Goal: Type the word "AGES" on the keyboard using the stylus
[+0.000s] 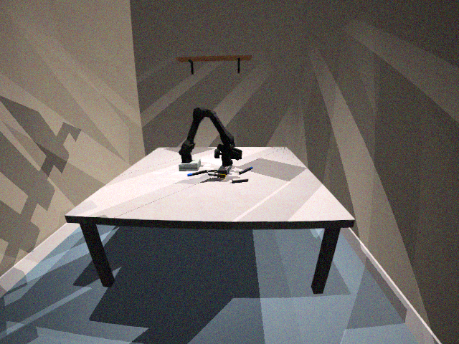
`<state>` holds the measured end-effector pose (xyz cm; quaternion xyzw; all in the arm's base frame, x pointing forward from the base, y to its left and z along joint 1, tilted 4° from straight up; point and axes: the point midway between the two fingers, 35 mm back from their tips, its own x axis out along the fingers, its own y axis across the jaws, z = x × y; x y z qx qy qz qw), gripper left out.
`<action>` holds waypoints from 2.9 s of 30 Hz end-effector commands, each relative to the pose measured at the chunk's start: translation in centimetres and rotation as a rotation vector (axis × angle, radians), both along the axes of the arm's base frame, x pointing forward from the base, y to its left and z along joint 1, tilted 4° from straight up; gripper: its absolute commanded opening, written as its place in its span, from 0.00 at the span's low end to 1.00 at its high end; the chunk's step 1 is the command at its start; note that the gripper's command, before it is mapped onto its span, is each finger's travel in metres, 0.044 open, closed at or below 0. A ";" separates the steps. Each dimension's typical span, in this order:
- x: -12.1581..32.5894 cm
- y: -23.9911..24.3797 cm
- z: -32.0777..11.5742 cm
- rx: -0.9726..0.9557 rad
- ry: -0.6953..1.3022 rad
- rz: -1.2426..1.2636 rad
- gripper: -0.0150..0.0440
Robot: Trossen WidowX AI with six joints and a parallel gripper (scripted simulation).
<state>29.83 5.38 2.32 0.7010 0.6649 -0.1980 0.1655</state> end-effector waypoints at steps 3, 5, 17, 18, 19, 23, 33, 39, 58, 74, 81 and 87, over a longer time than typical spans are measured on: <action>0.0 0.0 0.3 0.003 0.005 -0.004 0.39; 0.1 0.0 1.0 0.003 0.005 -0.004 0.39; 0.2 0.0 3.7 0.003 0.005 -0.004 0.39; 0.2 0.0 3.7 0.003 0.005 -0.004 0.39; 0.2 0.0 3.7 0.003 0.005 -0.004 0.39; 0.1 0.0 3.4 0.002 0.007 0.000 0.40; -1.9 -0.7 3.8 0.001 0.008 -0.002 0.25; -3.4 -1.1 4.0 0.002 0.009 -0.004 0.25; -3.6 -1.2 1.9 0.002 0.009 -0.004 0.39; -3.6 -1.2 1.2 0.002 0.009 -0.004 0.39; -3.6 -1.2 0.9 0.002 0.009 -0.004 0.39; -3.6 -1.2 0.8 0.002 0.009 -0.004 0.39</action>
